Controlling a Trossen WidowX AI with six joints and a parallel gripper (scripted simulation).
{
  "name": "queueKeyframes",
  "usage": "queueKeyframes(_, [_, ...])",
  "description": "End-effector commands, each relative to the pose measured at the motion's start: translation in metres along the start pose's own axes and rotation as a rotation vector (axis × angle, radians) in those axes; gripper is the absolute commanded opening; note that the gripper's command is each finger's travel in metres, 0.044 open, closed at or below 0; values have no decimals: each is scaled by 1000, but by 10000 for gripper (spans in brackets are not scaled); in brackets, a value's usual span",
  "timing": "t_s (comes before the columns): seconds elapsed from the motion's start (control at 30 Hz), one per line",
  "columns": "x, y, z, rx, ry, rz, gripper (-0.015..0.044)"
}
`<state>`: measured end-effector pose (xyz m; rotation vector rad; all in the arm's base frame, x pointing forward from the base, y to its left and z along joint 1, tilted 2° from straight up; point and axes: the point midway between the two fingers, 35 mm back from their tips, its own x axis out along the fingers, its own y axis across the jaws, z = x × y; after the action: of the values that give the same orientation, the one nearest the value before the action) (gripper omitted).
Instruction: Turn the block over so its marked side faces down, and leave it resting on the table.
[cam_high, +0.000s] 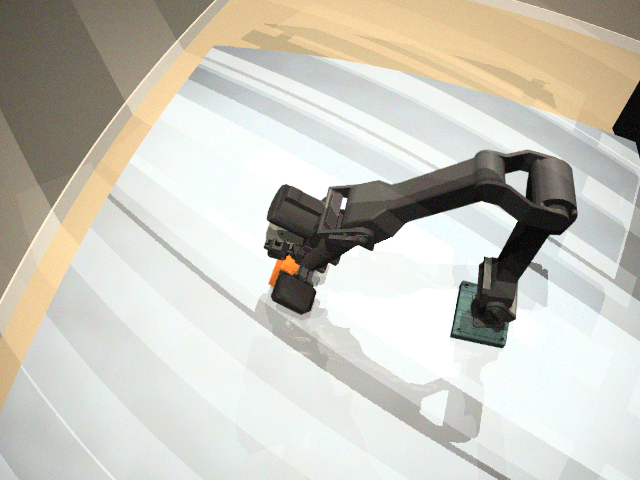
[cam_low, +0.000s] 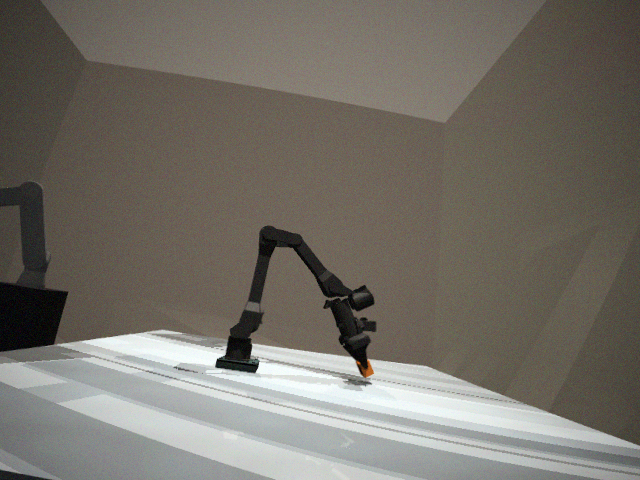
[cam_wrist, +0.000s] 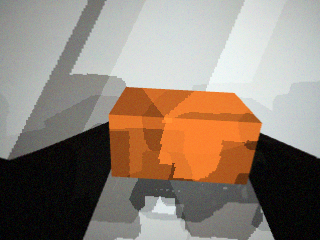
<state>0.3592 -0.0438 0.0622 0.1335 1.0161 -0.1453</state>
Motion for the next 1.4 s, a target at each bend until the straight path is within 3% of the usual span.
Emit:
queueKeyframes(0.0, [-2, 0, 0, 5, -34, -3, 0])
queueKeyframes(0.73, [39, 0, -4, -2, -320, -6, 0])
queueKeyframes(1.37, [31, -1, -21, 4, -593, -4, 0])
